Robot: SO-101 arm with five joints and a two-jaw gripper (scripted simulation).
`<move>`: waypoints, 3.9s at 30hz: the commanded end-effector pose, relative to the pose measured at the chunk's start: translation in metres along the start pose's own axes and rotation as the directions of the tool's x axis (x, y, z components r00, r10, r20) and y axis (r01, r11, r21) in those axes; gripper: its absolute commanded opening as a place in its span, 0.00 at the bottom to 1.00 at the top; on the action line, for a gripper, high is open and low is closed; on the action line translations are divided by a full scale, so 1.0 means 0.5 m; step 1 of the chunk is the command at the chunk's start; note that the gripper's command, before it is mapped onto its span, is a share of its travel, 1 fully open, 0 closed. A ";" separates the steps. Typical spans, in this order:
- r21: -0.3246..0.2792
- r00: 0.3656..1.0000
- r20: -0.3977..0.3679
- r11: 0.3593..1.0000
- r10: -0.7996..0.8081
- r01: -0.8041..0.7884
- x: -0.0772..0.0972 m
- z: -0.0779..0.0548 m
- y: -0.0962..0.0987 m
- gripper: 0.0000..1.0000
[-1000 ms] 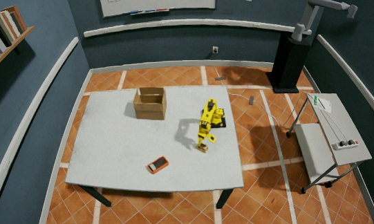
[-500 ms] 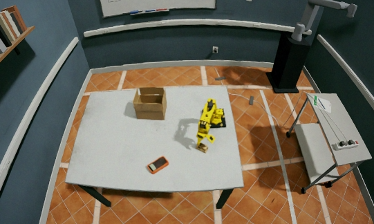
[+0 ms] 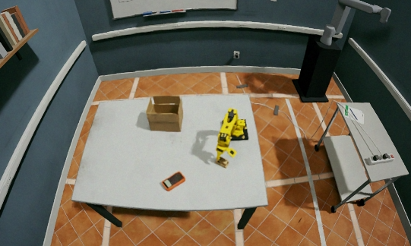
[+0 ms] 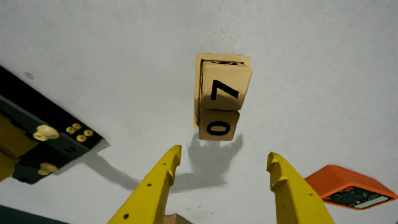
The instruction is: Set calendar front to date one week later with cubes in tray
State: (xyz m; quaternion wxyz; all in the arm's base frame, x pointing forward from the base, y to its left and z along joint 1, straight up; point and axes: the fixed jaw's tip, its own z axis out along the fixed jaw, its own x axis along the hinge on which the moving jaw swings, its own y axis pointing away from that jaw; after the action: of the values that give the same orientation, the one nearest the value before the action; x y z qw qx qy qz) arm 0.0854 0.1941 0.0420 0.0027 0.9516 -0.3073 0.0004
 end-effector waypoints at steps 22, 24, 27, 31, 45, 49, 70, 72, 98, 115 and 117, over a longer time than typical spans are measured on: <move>-0.012 1.000 -0.001 1.000 0.020 -0.020 0.004 0.066 0.000 0.35; -0.012 1.000 -0.001 1.000 0.020 -0.020 0.004 0.070 0.000 0.35; -0.012 1.000 -0.001 1.000 0.020 -0.020 0.004 0.075 0.001 0.35; -0.012 1.000 -0.001 1.000 0.020 -0.020 0.004 0.079 0.001 0.35; -0.012 1.000 -0.001 1.000 0.020 -0.020 0.004 0.080 0.001 0.35; -0.012 1.000 -0.001 1.000 0.020 -0.020 0.004 0.080 -0.001 0.34; -0.012 1.000 -0.001 1.000 0.020 -0.020 0.005 0.080 -0.016 0.23; -0.012 1.000 -0.001 1.000 0.020 -0.020 0.005 0.080 -0.016 0.23; -0.012 1.000 -0.001 1.000 0.020 -0.020 0.005 0.080 -0.020 0.17; -0.012 1.000 -0.001 1.000 0.020 -0.020 0.005 0.080 -0.020 0.01; -0.012 1.000 -0.001 1.000 0.020 -0.020 0.005 0.080 -0.020 0.00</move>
State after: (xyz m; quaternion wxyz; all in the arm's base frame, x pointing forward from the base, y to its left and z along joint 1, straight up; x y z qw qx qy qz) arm 0.0918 0.2029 0.0036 0.0006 0.9500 -0.3123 0.0006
